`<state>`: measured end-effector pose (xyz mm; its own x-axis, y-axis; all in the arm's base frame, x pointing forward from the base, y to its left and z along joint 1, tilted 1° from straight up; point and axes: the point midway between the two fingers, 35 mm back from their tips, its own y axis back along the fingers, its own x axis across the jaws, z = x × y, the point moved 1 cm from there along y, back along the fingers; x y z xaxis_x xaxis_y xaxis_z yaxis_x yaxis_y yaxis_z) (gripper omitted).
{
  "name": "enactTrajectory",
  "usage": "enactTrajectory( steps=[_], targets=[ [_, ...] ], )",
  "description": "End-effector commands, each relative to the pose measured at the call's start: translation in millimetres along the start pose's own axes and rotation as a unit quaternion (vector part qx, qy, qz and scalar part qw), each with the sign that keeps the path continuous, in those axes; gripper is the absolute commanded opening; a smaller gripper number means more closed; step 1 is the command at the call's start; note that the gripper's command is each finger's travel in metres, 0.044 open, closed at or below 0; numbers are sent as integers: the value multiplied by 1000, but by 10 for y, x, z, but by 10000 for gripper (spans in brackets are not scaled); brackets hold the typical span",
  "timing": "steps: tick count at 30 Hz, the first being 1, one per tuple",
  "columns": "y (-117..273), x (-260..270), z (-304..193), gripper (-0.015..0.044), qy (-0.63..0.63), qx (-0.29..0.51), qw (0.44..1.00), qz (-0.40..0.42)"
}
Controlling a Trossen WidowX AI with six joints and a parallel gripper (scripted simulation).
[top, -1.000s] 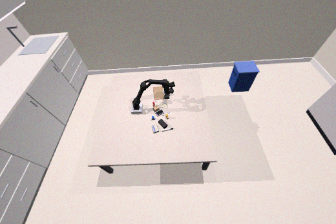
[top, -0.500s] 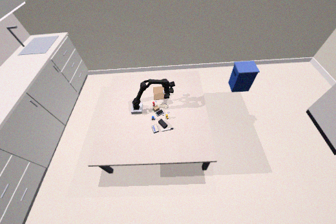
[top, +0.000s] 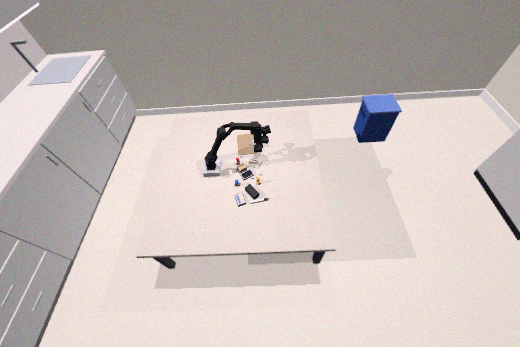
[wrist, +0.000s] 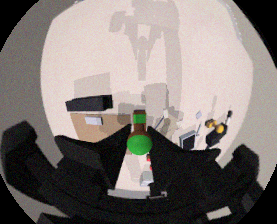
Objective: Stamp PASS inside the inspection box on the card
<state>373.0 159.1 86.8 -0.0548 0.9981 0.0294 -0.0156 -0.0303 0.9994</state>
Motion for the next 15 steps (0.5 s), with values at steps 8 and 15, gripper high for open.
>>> enactTrajectory(
  steps=[8, 15],
  targets=[
    [62, -106, -16, 0, 3, 0, 1000, 3],
    [105, -623, -119, 0, 3, 0, 1000, 0]
  ],
)
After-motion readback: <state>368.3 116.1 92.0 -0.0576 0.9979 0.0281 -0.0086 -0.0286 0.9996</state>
